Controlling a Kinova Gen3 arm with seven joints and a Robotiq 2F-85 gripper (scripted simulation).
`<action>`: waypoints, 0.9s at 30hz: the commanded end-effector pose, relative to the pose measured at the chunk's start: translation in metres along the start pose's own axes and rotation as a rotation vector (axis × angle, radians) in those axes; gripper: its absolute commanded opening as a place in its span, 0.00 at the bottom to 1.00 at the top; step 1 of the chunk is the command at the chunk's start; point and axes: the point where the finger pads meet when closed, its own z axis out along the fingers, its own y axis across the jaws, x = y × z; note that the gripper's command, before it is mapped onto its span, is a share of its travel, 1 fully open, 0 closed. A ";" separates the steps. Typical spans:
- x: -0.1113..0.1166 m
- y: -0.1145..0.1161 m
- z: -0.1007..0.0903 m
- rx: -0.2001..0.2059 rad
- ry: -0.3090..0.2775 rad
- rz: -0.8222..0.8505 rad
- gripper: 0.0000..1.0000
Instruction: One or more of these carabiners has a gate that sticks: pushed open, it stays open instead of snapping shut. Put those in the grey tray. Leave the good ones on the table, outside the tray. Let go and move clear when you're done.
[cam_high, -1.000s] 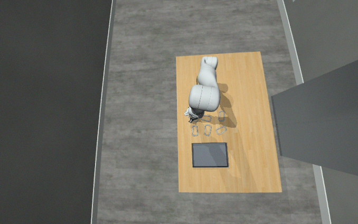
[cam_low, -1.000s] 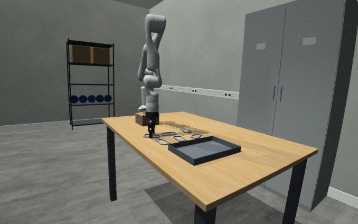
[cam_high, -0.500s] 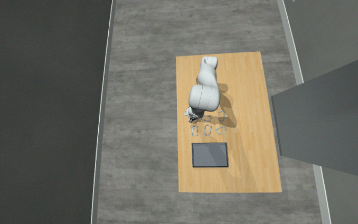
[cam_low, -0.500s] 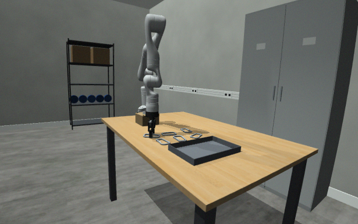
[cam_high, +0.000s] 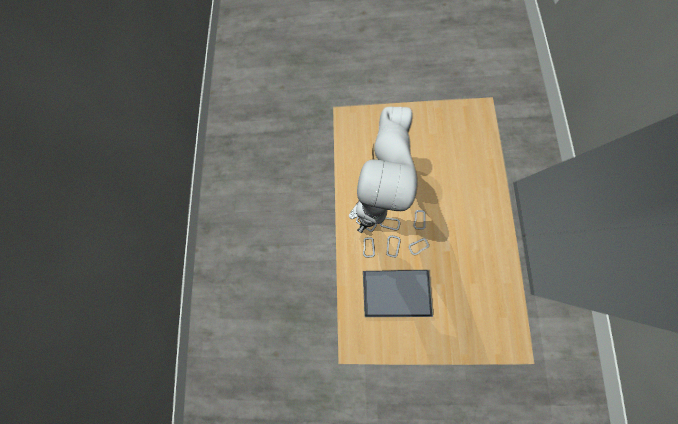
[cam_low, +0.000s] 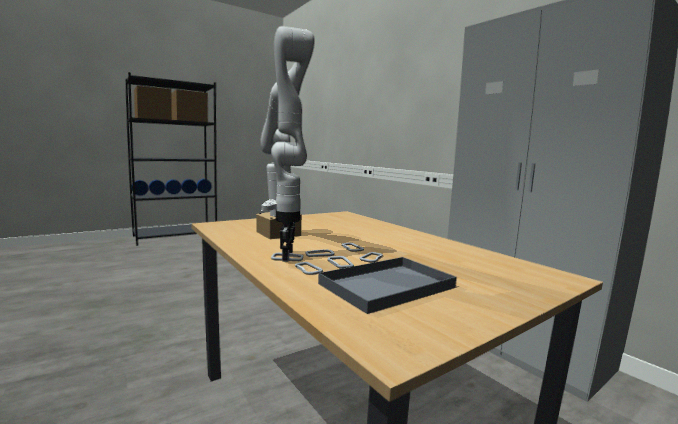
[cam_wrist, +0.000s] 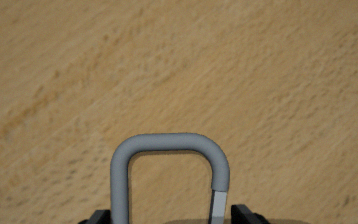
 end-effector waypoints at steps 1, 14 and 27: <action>0.000 0.000 0.000 0.001 0.000 0.000 0.75; 0.000 0.000 0.000 0.001 0.000 0.000 0.71; 0.000 0.000 0.000 0.001 0.000 0.000 0.71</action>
